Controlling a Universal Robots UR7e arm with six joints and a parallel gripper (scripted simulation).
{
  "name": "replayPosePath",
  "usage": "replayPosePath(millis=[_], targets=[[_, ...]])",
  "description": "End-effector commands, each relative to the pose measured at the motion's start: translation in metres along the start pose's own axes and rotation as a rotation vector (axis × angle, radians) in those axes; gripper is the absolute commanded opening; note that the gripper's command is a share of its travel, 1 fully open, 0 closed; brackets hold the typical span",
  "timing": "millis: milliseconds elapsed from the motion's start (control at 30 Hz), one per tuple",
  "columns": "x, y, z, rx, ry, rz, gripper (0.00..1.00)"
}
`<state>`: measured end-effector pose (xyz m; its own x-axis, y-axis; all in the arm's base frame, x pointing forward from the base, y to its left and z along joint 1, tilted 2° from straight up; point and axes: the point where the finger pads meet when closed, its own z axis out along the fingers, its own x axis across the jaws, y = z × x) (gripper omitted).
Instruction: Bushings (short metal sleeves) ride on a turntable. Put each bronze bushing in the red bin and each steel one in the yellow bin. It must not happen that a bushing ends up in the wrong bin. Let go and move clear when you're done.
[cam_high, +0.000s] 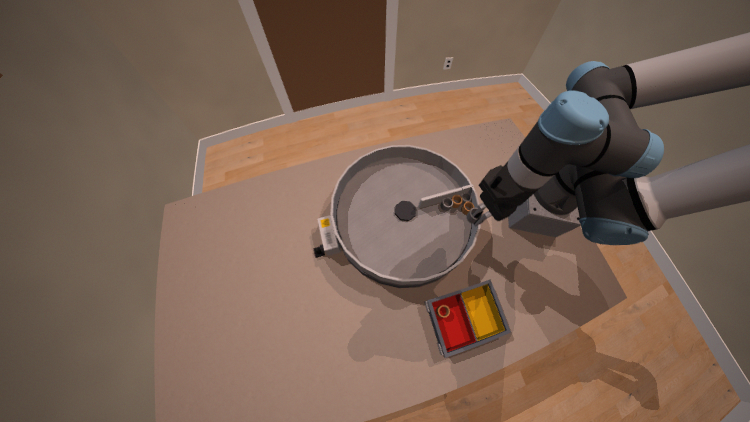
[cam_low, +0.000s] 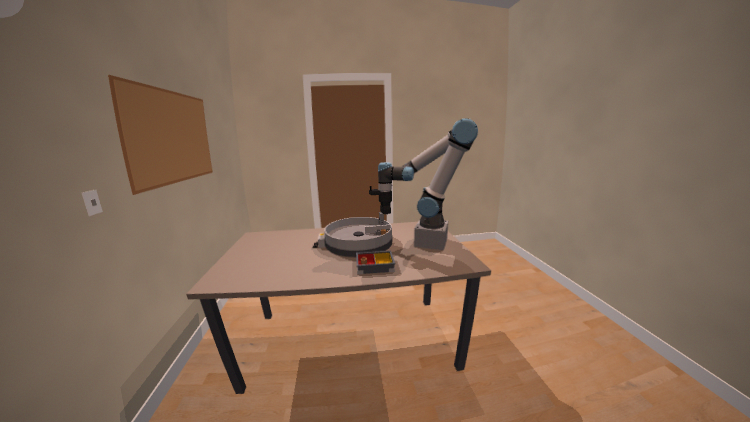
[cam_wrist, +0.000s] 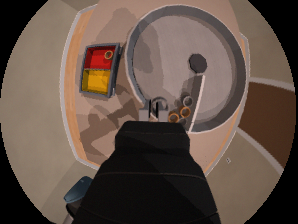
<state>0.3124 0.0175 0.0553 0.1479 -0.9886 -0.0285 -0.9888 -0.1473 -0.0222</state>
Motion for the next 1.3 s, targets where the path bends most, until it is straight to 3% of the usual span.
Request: replayPosePath(millis=[0,100,300,467,633,767,933,1267], targets=[[-0.039,-0.014,0.0,-0.003,0.005,0.003,0.0],[-0.039,-0.014,0.0,-0.003,0.005,0.003,0.0],[-0.088,-0.03,0.0,-0.003,0.005,0.003,0.0],[-0.088,-0.03,0.0,-0.003,0.005,0.003,0.0],[-0.135,-0.045,0.0,-0.003,0.005,0.003,0.0],[-0.137,-0.045,0.0,-0.003,0.005,0.003,0.0],[-0.183,-0.06,0.0,-0.003,0.005,0.003,0.0],[-0.185,-0.061,0.0,-0.003,0.005,0.003,0.0]])
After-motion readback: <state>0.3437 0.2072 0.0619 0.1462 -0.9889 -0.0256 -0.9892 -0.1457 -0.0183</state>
